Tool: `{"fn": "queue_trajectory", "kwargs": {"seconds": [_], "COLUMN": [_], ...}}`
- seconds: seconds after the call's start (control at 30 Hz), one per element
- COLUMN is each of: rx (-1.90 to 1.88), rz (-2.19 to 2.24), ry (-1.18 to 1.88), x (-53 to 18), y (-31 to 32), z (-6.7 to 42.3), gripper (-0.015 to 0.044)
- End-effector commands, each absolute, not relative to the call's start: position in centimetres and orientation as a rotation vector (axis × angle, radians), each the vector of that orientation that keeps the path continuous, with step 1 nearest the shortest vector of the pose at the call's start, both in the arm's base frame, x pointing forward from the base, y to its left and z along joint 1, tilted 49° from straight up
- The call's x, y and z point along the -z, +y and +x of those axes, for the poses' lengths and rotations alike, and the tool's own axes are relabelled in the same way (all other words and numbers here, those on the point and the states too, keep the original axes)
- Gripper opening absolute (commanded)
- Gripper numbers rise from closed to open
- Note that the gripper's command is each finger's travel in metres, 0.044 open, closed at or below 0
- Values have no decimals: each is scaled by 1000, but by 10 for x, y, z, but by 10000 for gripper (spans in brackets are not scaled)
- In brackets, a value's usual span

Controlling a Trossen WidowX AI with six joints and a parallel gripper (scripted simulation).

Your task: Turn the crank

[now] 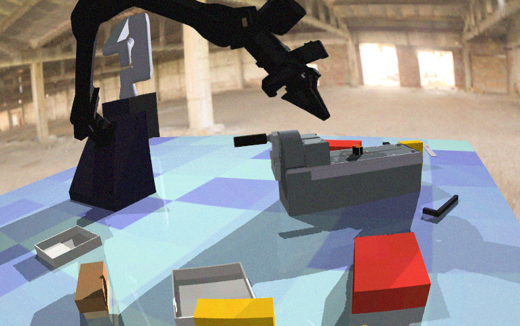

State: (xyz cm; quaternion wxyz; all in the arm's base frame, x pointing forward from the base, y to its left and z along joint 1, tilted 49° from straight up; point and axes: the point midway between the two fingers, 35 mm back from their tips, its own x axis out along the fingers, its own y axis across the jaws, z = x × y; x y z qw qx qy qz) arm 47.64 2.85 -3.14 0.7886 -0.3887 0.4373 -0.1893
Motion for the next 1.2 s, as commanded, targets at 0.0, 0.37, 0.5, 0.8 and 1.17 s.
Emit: {"fn": "queue_trajectory", "kwargs": {"seconds": [0.0,0.37,0.5,0.8,1.17], "rx": [409,409,409,409,409], "rz": [-838,-838,-838,-838,-838], "ry": [942,942,942,942,942], "x": [31,31,31,31,31], "y": [28,28,28,28,28], "z": [476,476,476,476,476], "gripper": [184,440,335,99,0]}}
